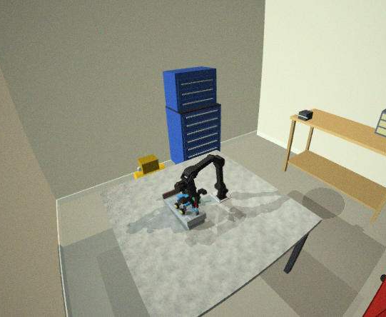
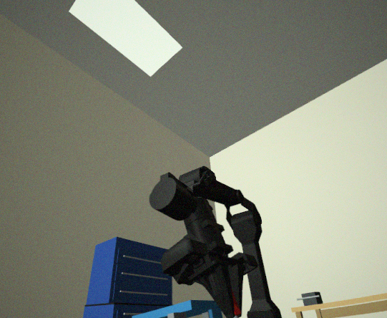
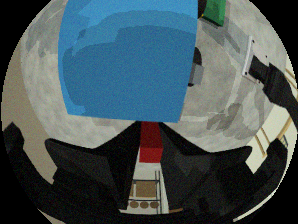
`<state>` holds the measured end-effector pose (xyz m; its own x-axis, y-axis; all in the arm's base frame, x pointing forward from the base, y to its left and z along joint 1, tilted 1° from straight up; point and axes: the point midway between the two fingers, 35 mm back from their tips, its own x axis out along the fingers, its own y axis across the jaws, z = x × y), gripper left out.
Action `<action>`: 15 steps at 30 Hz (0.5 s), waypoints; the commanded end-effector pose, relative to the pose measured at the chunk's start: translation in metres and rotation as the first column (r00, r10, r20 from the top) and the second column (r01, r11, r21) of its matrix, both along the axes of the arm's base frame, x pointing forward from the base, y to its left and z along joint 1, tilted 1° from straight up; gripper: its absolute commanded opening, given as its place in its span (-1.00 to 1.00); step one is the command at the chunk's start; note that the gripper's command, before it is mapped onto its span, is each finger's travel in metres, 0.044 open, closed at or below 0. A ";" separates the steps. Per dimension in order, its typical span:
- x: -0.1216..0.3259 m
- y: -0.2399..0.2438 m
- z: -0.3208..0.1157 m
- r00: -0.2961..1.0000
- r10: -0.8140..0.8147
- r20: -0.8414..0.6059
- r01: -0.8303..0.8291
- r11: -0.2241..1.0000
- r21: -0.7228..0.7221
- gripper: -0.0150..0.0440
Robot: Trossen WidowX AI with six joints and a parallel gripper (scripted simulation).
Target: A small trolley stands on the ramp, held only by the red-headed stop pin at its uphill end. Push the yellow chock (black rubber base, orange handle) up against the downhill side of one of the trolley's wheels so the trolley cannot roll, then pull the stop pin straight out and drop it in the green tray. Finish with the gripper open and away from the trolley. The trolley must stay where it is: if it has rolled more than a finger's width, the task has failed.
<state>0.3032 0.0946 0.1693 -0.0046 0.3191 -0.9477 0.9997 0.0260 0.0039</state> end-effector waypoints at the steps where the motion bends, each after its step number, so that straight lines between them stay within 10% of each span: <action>1: 0.000 0.000 0.005 1.000 0.004 0.008 -0.004 1.000 0.002 -0.49; 15: 0.000 -0.003 0.013 1.000 0.004 0.008 -0.004 1.000 0.002 -0.49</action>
<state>0.3030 0.0917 0.1784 -0.0029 0.3167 -0.9485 0.9997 0.0258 0.0056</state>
